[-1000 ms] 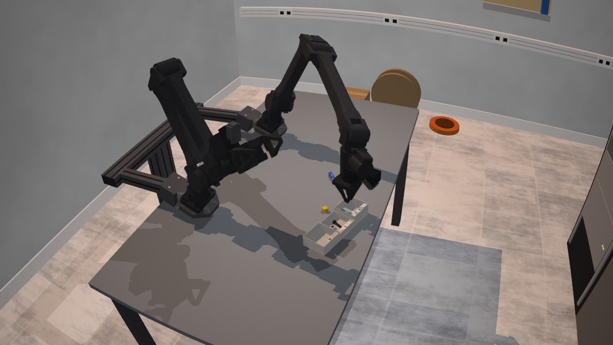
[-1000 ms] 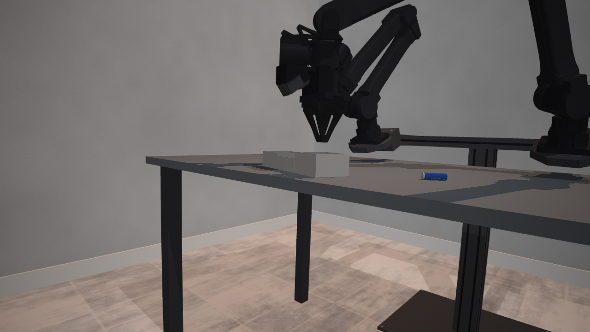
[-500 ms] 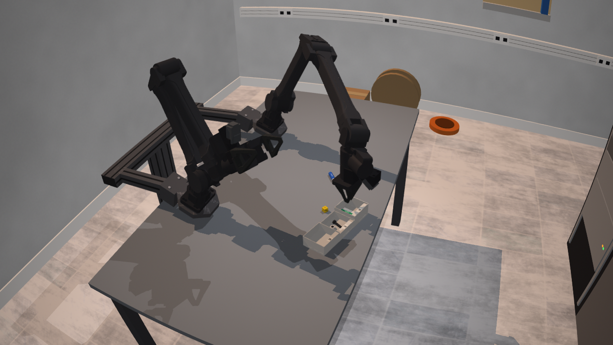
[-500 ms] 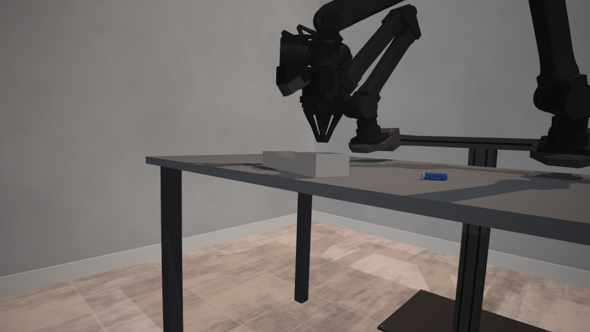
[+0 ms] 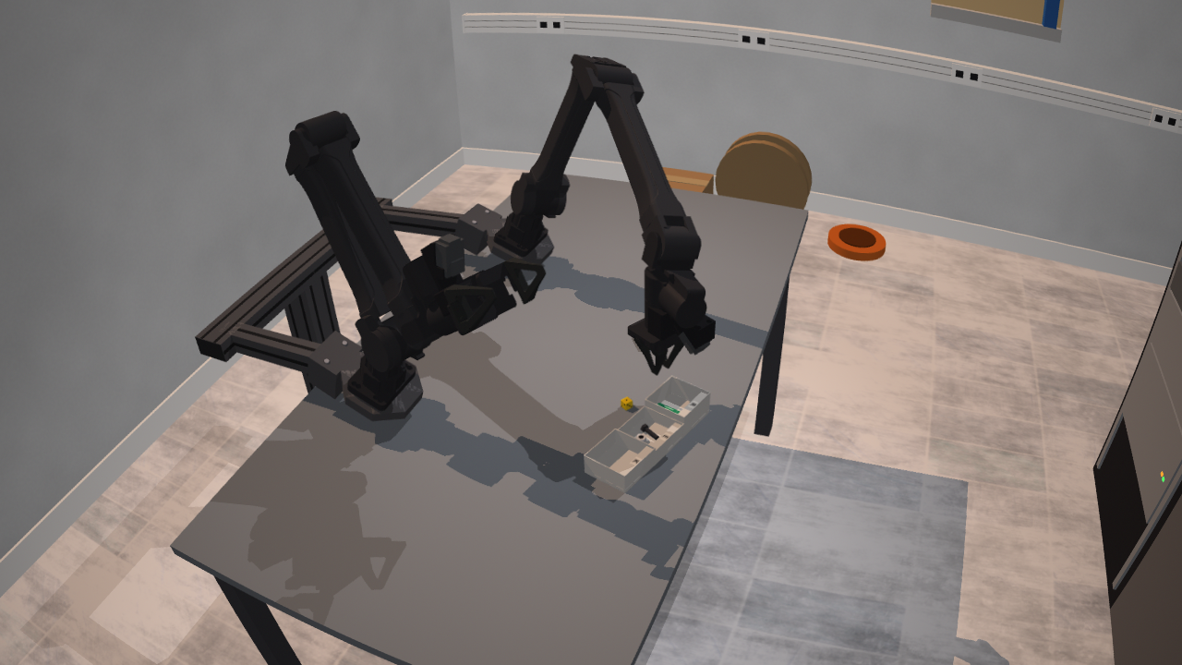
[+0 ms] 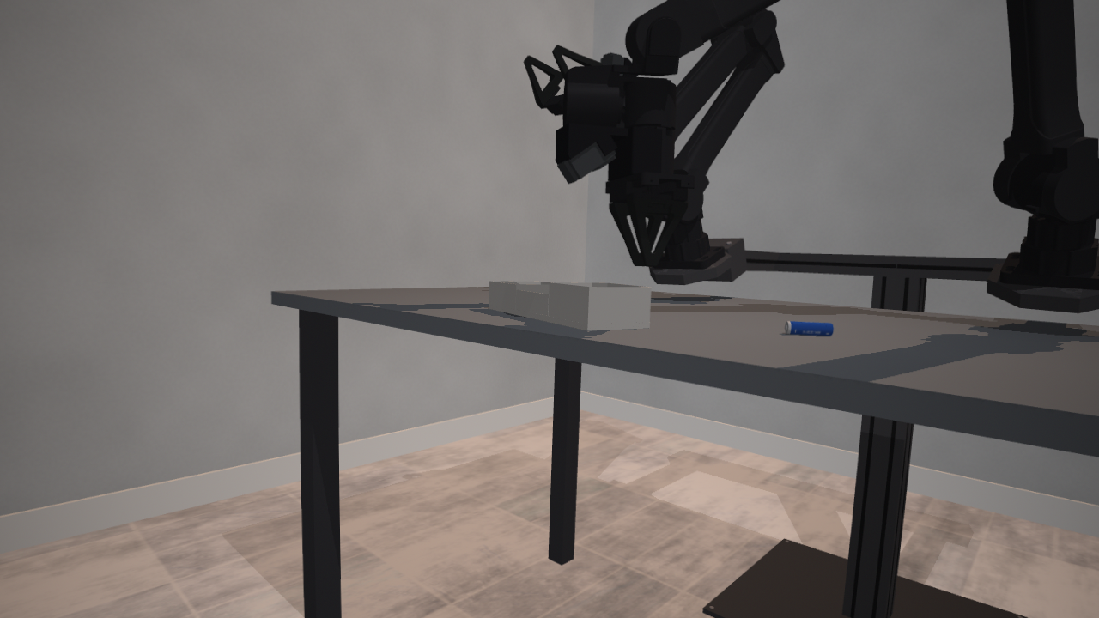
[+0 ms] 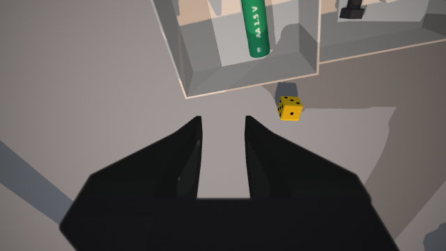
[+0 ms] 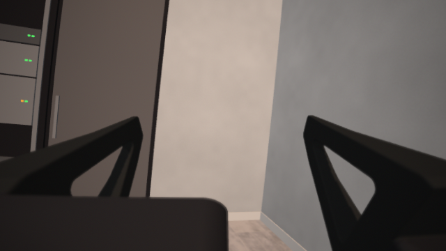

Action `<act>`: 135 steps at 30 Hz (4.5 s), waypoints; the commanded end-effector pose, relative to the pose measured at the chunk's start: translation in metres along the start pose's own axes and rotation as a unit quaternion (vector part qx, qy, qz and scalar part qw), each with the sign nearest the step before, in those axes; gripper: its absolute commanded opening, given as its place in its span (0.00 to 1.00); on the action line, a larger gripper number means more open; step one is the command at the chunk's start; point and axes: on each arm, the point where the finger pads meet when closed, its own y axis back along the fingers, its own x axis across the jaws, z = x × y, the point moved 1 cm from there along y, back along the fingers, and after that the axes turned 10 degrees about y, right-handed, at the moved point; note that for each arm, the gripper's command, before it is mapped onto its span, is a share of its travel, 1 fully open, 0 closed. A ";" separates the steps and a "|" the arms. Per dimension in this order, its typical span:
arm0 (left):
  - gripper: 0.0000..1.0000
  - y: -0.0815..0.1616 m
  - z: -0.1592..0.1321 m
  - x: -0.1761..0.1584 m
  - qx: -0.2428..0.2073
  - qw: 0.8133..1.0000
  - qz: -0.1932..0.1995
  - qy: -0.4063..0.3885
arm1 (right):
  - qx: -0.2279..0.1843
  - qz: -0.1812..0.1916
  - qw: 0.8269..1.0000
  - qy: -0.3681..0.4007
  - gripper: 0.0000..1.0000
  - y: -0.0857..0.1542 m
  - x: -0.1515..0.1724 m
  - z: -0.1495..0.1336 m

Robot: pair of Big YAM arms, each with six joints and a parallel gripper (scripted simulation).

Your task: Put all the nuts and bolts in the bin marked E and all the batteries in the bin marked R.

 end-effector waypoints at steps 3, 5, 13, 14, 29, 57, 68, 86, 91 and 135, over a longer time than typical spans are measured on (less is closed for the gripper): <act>0.28 0.012 -0.021 0.035 -0.015 0.994 -0.004 -0.105 | -0.009 -0.004 1.000 0.002 1.00 0.001 -0.003 0.005; 0.28 0.012 -0.034 0.045 -0.012 0.991 -0.002 -0.132 | -0.009 -0.004 1.000 0.002 1.00 0.001 -0.003 0.005; 0.28 0.011 -0.074 0.076 -0.019 0.978 -0.003 -0.205 | -0.009 -0.004 1.000 0.002 1.00 0.001 -0.003 0.005; 0.28 0.011 -0.081 0.081 -0.021 0.976 -0.004 -0.216 | -0.009 -0.004 1.000 0.002 1.00 0.001 -0.003 0.005; 0.28 0.016 -0.117 0.110 -0.030 0.974 -0.007 -0.226 | -0.009 -0.004 1.000 0.002 1.00 0.001 -0.003 0.005; 0.28 0.016 -0.120 0.110 -0.019 0.973 -0.005 -0.228 | -0.009 -0.004 1.000 0.002 1.00 0.001 -0.003 0.005; 0.28 -0.017 -0.136 0.121 -0.004 0.975 -0.002 -0.220 | -0.009 -0.004 1.000 0.002 1.00 0.001 -0.003 0.005; 0.28 -0.068 -0.136 0.123 -0.004 0.975 -0.001 -0.220 | -0.009 -0.004 1.000 0.002 1.00 0.001 -0.003 0.005; 0.28 -0.075 -0.138 0.123 -0.003 0.975 -0.001 -0.220 | -0.009 -0.004 1.000 0.002 1.00 0.001 -0.003 0.005; 0.09 -0.064 -0.127 0.119 -0.017 0.976 -0.003 -0.218 | -0.009 -0.004 1.000 0.002 1.00 0.001 -0.003 0.005</act>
